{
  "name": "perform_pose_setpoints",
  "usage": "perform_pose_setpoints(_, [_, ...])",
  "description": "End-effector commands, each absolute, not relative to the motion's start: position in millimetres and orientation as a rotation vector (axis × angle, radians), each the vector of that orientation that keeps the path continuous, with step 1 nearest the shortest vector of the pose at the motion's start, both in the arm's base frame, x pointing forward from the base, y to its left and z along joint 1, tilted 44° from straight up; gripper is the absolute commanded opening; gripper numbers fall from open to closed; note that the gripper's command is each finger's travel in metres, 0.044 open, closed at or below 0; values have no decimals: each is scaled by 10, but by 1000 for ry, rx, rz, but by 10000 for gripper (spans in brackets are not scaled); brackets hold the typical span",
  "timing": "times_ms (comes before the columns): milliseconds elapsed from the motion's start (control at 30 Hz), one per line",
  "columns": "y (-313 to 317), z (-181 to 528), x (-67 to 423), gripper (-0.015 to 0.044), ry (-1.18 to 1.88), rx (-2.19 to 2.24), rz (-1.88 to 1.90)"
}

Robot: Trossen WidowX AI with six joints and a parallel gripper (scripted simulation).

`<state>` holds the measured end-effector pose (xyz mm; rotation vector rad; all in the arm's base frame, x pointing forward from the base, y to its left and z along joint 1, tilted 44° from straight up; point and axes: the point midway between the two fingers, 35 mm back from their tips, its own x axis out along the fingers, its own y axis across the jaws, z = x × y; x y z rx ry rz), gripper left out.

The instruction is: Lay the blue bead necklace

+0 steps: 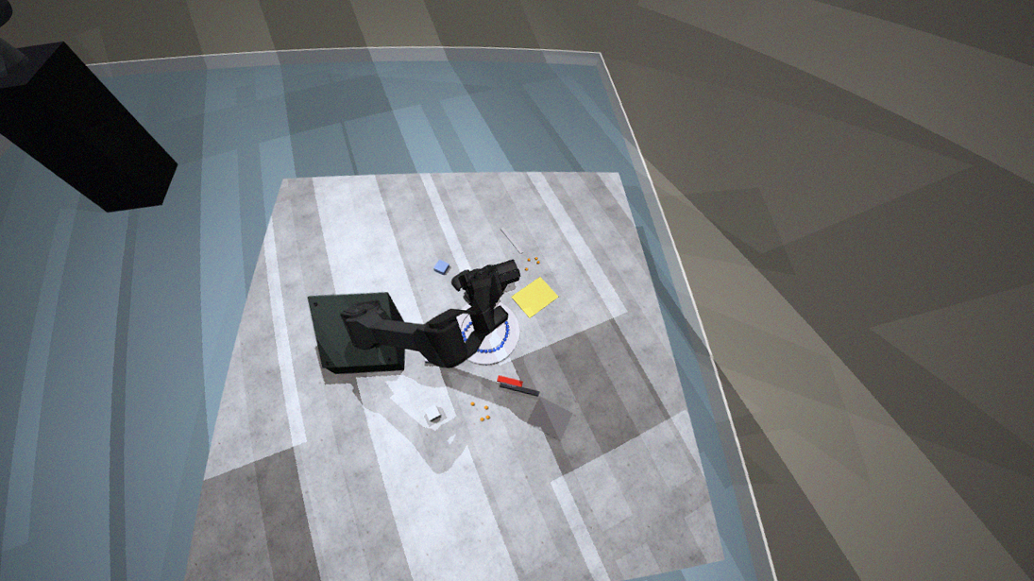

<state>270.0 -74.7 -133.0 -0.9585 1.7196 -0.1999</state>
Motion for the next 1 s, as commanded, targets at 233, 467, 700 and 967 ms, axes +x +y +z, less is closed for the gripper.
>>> perform_pose_setpoints(233, [-728, -1295, 2700, 0, 1721, -968, -206])
perform_pose_setpoints(467, [-701, -1269, 2696, 0, 1723, -972, -205])
perform_pose_setpoints(700, [-732, -1329, 2688, 0, 1723, -973, -205])
perform_pose_setpoints(967, [-734, -1334, 2701, 79, 1717, -963, -206])
